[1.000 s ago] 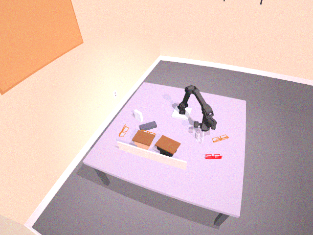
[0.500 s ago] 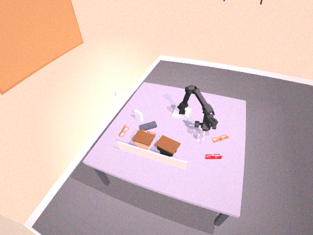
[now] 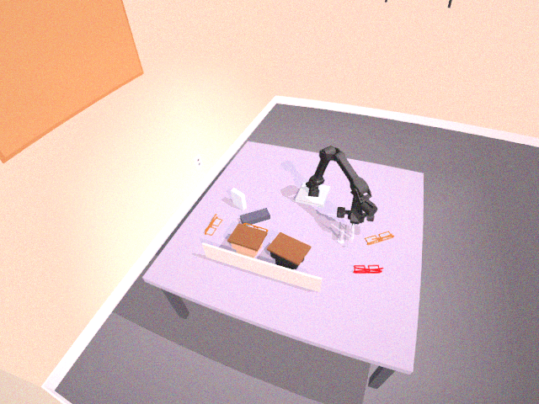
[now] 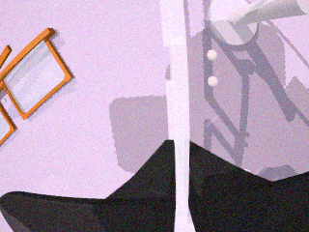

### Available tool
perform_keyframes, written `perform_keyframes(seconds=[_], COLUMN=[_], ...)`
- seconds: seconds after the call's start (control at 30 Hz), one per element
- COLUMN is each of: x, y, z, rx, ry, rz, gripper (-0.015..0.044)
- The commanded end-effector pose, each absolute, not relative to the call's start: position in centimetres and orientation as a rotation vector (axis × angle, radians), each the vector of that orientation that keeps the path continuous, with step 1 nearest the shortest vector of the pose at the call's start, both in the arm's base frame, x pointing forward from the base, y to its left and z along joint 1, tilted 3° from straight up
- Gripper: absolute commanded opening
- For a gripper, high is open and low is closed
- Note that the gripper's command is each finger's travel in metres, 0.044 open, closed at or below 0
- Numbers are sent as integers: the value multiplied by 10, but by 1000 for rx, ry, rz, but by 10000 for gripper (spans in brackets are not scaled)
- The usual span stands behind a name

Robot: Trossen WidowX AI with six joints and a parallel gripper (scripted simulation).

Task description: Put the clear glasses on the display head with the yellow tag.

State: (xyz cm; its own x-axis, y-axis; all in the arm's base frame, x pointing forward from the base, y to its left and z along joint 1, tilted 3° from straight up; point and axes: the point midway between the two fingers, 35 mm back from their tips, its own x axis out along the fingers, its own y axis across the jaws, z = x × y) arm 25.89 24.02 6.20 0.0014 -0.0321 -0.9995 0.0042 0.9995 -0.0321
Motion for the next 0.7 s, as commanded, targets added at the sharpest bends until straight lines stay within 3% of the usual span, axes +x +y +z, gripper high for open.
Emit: perform_keyframes(seconds=[0.0, 0.67], x=[254, 240], y=[245, 253], z=[62, 61], rx=[-20, -19], ry=[1572, 1573], rz=[-23, -22], gripper=[0, 0])
